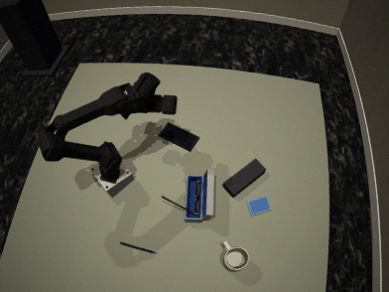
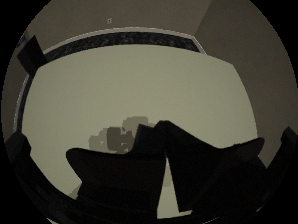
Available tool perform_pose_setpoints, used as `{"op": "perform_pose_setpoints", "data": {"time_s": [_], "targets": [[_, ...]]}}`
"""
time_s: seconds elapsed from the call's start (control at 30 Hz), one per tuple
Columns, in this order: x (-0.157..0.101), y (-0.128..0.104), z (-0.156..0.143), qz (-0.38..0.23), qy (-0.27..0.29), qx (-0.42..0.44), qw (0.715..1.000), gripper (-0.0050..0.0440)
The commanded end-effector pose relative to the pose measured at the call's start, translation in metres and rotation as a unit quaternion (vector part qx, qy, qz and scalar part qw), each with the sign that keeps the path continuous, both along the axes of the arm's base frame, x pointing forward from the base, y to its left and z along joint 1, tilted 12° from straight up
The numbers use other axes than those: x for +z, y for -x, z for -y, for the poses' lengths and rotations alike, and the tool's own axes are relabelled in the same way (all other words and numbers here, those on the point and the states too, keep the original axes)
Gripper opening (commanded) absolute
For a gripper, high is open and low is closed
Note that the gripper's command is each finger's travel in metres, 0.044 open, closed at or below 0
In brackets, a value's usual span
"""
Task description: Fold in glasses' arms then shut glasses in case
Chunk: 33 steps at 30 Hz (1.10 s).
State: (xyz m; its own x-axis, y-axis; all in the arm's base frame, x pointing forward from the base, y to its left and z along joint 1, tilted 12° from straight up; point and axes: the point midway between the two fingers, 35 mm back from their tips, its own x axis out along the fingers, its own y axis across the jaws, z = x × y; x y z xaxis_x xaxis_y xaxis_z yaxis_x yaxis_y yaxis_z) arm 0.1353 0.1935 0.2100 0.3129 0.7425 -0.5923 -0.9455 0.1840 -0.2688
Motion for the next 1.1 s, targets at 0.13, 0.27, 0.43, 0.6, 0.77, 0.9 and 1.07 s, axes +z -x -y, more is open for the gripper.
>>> {"op": "perform_pose_setpoints", "data": {"time_s": [0.13, 0.27, 0.43, 0.6, 0.77, 0.9, 1.07], "targets": [[-0.007, -0.017, 0.008, -0.091, -0.004, -0.098, 0.991, 0.0000], [-0.010, -0.022, 0.010, -0.114, -0.006, -0.123, 0.986, 0.0000], [-0.016, -0.032, 0.017, -0.169, -0.012, -0.188, 0.968, 0.0000], [-0.021, -0.041, 0.024, -0.220, -0.019, -0.252, 0.942, 0.0000], [-0.025, -0.047, 0.028, -0.250, -0.024, -0.290, 0.923, 0.0000], [-0.030, -0.054, 0.034, -0.287, -0.031, -0.341, 0.895, 0.0000], [-0.036, -0.062, 0.043, -0.330, -0.041, -0.403, 0.853, 0.0000]]}}
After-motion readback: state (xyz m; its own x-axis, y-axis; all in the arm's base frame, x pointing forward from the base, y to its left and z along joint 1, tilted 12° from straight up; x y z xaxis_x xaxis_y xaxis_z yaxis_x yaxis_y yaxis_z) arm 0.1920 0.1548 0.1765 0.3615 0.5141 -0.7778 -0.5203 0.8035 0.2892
